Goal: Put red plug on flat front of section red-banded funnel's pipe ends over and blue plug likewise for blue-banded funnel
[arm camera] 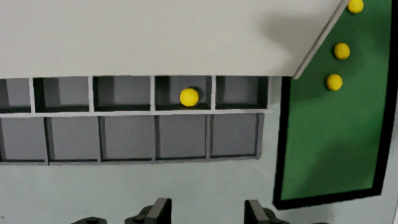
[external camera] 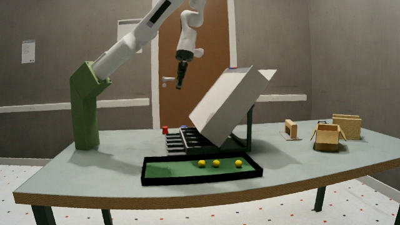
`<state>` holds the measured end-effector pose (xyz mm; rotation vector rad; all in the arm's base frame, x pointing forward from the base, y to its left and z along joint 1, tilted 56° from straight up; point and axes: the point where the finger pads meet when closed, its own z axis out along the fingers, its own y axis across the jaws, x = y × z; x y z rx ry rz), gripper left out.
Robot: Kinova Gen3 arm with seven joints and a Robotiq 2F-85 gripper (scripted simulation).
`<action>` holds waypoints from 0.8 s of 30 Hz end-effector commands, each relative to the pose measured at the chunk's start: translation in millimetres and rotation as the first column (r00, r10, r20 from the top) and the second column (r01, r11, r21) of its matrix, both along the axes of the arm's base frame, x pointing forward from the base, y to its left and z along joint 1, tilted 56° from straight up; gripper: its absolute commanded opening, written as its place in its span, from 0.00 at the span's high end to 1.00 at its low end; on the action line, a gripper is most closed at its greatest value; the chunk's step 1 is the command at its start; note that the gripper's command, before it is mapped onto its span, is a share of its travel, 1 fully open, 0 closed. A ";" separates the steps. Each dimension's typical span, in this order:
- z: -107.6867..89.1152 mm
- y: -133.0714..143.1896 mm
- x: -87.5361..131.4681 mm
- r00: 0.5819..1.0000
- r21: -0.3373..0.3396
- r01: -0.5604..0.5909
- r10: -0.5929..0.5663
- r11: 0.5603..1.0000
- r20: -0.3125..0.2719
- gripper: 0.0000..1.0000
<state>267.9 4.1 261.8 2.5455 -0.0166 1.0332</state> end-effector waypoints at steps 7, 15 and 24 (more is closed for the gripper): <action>-17.0 -70.1 47.4 0.987 0.059 -0.136 0.130 0.989 0.100 0.50; -22.3 -101.6 62.1 0.987 0.063 -0.140 0.134 0.988 0.094 0.50; -22.3 -101.6 62.1 0.973 0.085 -0.199 0.186 0.976 0.139 0.50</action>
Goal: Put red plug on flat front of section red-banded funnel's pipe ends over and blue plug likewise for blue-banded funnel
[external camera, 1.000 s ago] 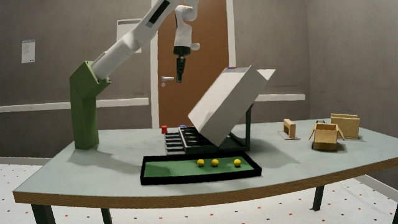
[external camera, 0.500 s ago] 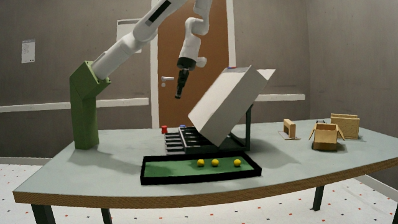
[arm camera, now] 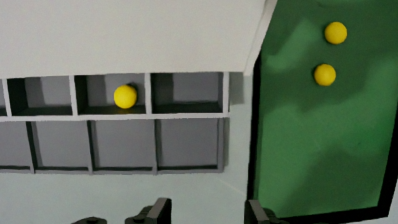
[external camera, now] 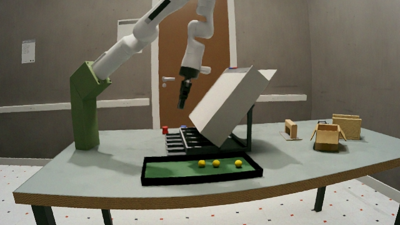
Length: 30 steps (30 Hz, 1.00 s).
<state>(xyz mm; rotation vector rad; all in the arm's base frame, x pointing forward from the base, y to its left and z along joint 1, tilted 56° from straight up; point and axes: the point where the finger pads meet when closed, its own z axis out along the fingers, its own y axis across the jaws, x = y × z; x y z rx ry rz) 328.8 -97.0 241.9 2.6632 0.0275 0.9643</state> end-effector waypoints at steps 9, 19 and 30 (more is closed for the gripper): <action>-2.3 0.0 1.0 0.958 0.025 -0.163 0.153 0.986 0.244 0.50; -2.3 0.1 1.0 0.958 0.025 -0.164 0.153 0.986 0.242 0.50; -2.3 0.1 1.0 0.958 0.025 -0.164 0.153 0.986 0.242 0.50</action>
